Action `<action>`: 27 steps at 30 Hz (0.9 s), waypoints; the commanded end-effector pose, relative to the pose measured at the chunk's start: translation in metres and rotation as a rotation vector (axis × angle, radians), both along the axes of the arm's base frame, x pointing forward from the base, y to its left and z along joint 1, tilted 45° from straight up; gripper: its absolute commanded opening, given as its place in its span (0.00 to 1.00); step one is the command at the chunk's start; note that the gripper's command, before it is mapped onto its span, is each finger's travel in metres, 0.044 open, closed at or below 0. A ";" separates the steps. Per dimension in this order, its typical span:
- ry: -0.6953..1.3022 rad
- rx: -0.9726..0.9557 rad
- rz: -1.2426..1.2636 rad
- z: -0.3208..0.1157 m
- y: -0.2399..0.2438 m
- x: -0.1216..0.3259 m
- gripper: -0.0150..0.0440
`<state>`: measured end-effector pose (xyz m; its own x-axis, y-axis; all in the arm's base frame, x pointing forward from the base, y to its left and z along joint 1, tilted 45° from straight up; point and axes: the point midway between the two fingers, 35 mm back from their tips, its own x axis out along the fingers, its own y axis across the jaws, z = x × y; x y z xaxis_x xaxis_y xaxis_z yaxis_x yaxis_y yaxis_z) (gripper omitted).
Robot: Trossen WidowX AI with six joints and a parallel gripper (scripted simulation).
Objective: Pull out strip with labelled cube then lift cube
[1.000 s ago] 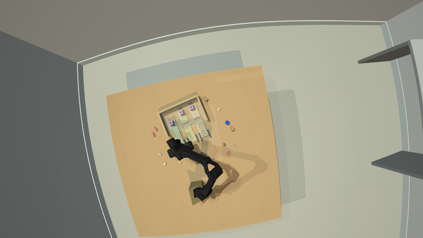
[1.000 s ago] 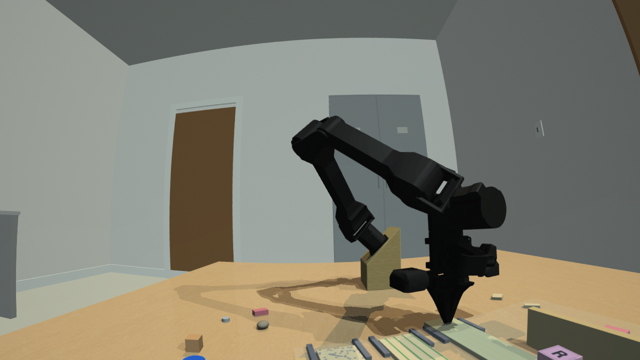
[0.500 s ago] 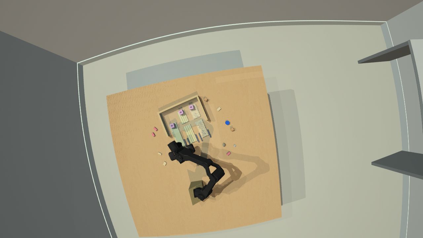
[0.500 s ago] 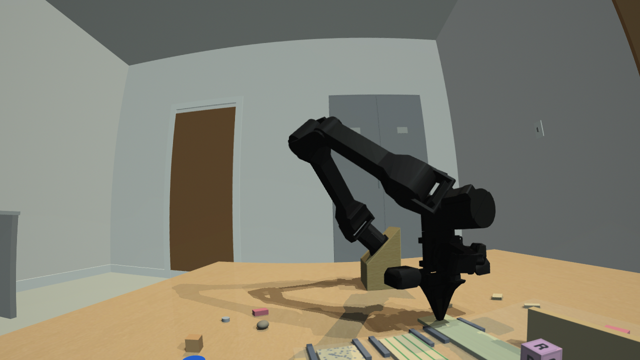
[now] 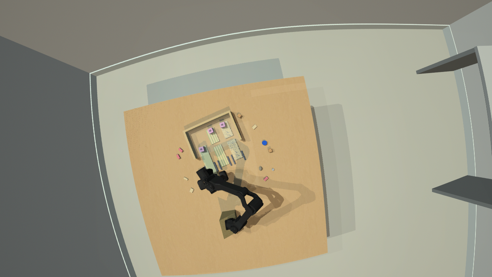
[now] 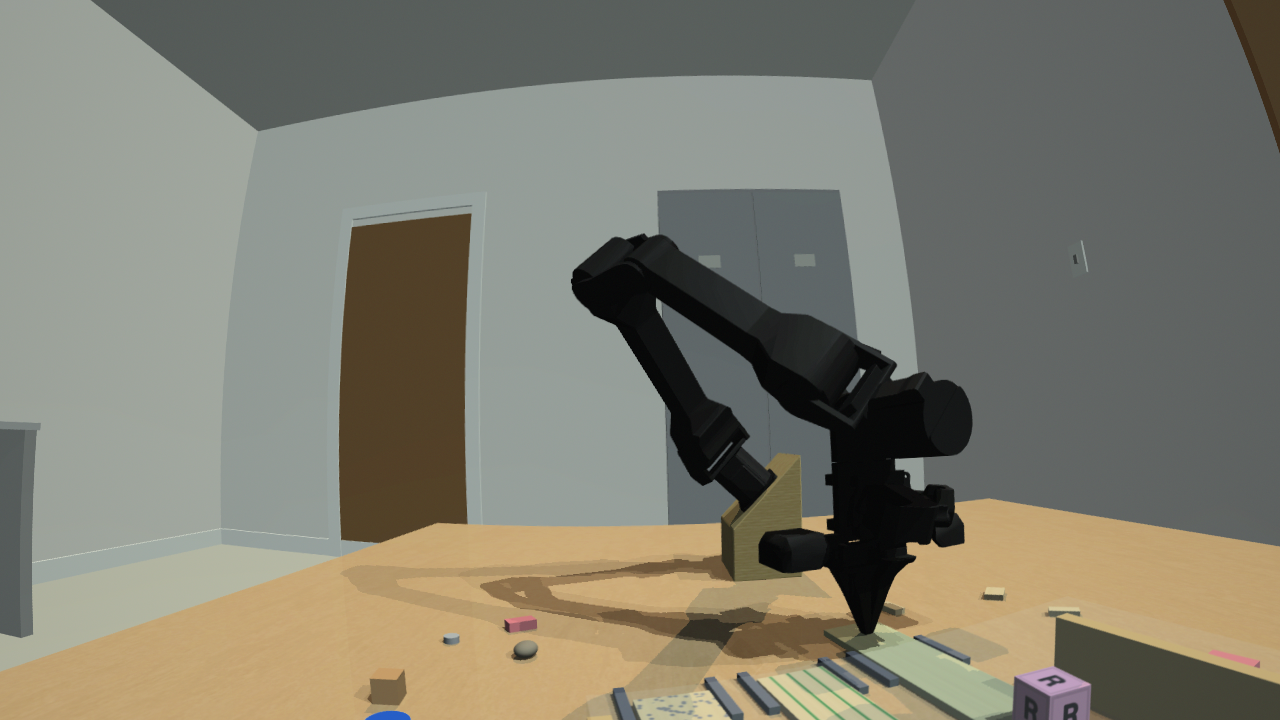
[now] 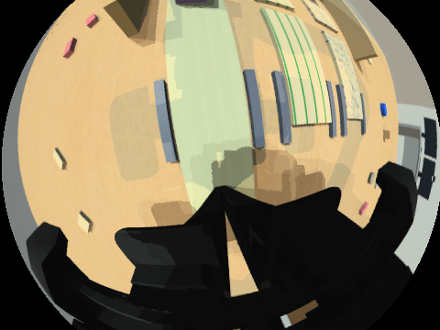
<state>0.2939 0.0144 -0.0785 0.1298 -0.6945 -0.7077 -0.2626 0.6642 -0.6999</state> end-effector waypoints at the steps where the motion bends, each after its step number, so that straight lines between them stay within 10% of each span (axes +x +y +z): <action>1: 0.028 -0.007 -0.017 -0.003 -0.008 -0.014 0.25; 27: 0.030 -0.008 -0.017 0.001 -0.018 -0.050 0.25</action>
